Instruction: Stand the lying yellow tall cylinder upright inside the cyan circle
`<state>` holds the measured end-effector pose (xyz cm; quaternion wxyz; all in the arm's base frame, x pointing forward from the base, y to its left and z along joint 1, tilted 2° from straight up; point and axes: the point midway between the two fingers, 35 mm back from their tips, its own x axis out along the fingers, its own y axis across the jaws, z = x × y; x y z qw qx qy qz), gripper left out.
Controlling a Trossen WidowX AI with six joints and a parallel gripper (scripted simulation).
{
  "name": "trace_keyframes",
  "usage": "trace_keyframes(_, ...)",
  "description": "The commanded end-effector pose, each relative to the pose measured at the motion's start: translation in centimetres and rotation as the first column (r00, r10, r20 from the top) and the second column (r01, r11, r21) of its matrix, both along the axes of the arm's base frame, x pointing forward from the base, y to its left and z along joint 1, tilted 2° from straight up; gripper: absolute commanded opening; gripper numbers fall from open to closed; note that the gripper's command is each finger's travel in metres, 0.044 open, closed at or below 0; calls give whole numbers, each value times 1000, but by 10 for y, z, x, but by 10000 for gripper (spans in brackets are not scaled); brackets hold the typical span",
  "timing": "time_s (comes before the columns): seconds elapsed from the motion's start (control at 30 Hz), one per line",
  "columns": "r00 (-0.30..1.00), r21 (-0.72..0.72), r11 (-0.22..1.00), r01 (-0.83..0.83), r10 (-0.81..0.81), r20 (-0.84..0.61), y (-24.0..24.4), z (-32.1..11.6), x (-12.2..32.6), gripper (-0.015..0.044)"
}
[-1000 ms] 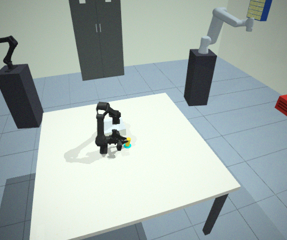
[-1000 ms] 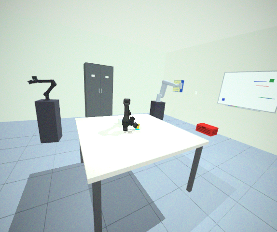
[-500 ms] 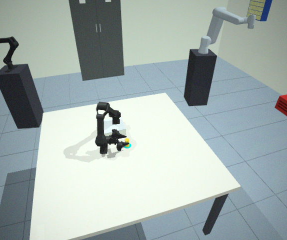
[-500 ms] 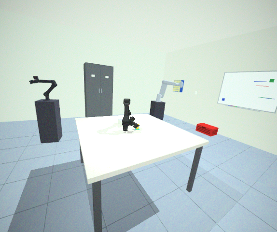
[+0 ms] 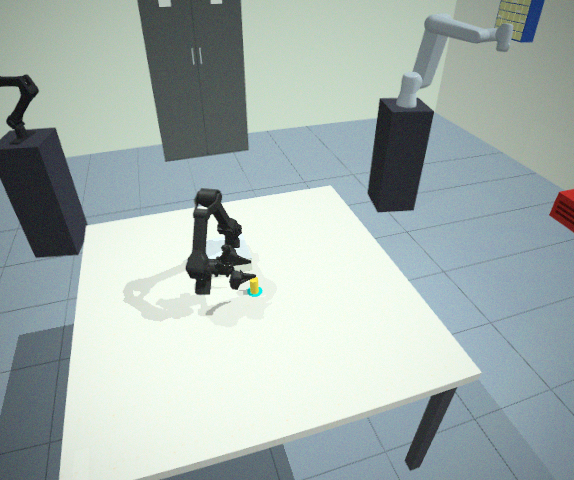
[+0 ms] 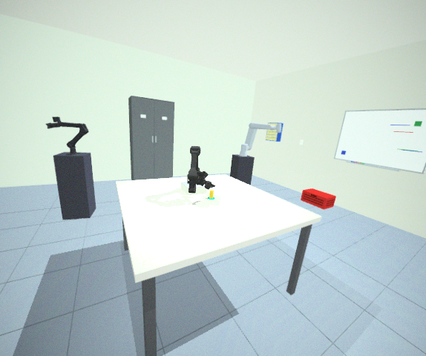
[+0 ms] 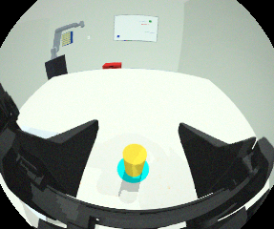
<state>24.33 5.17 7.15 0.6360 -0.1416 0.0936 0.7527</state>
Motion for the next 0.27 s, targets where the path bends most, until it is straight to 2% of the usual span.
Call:
trace_keyframes(0.0,1000,-5,1000,18,-18,-10,0,21,-4,400)
trace_keyframes(0.13,1000,-18,1000,9,-9,-13,1,25,-6,400)
trace_keyframes(0.23,989,-194,971,-140,127,-74,13,24,-20,400)
